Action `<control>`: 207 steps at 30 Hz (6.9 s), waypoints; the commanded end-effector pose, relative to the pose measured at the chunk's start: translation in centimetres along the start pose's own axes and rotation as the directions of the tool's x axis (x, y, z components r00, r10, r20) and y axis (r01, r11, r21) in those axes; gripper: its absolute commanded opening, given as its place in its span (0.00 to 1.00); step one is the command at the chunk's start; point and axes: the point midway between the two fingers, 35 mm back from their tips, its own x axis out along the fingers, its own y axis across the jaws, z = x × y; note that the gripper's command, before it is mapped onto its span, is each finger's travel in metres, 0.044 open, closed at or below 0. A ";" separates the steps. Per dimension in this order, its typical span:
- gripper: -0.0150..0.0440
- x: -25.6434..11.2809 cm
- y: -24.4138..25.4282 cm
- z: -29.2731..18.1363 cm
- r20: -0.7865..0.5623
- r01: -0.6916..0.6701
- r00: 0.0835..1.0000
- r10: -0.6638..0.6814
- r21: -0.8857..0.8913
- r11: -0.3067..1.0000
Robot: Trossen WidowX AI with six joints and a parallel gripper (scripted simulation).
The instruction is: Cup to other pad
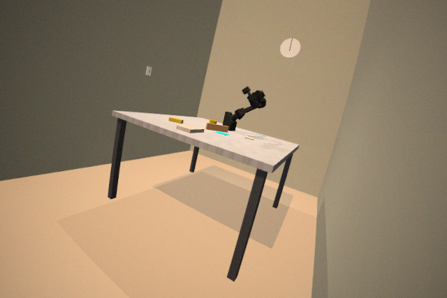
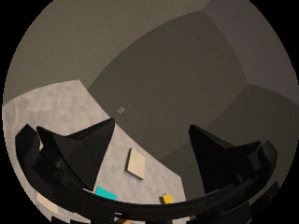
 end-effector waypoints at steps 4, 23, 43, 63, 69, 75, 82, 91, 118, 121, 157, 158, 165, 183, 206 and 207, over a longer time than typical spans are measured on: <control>0.75 1.9 -2.0 -5.3 -0.210 0.004 0.977 -0.037 -0.151 0.988; 0.54 -10.0 -9.0 -34.1 -0.905 -0.789 0.059 0.421 0.216 0.575; 0.54 -14.4 -7.2 -35.9 -0.725 -0.831 -0.037 0.688 0.405 0.382; 0.54 -14.3 -4.9 -38.3 -0.725 -0.831 -0.036 0.688 0.404 0.382; 0.54 -14.4 -4.2 -39.0 -0.724 -0.831 -0.036 0.688 0.404 0.382; 0.54 -14.5 -3.5 -39.6 -0.723 -0.831 -0.036 0.690 0.405 0.381; 0.54 -14.6 -3.0 -40.0 -0.723 -0.831 -0.036 0.690 0.405 0.380; 0.43 -14.4 -3.2 -39.9 -0.726 -0.836 -0.038 0.687 0.400 0.377; 0.25 -14.1 -5.8 -37.5 -0.728 -0.833 -0.037 0.684 0.401 0.381; 0.25 -14.0 -6.6 -36.7 -0.728 -0.832 -0.037 0.684 0.402 0.382; 0.25 -13.7 -7.8 -33.6 -0.723 -0.828 -0.037 0.690 0.409 0.384; 0.25 -13.5 -7.6 -33.5 -0.723 -0.828 -0.037 0.690 0.409 0.383; 0.25 -12.5 -6.7 -32.7 -0.724 -0.830 -0.037 0.689 0.407 0.383; 0.25 -9.9 -4.1 -30.5 -0.723 -0.831 -0.036 0.690 0.405 0.381; 0.25 -6.3 -0.6 -27.4 -0.721 -0.832 -0.035 0.692 0.405 0.380; 0.25 -6.2 -0.4 -27.3 -0.721 -0.832 -0.035 0.692 0.405 0.380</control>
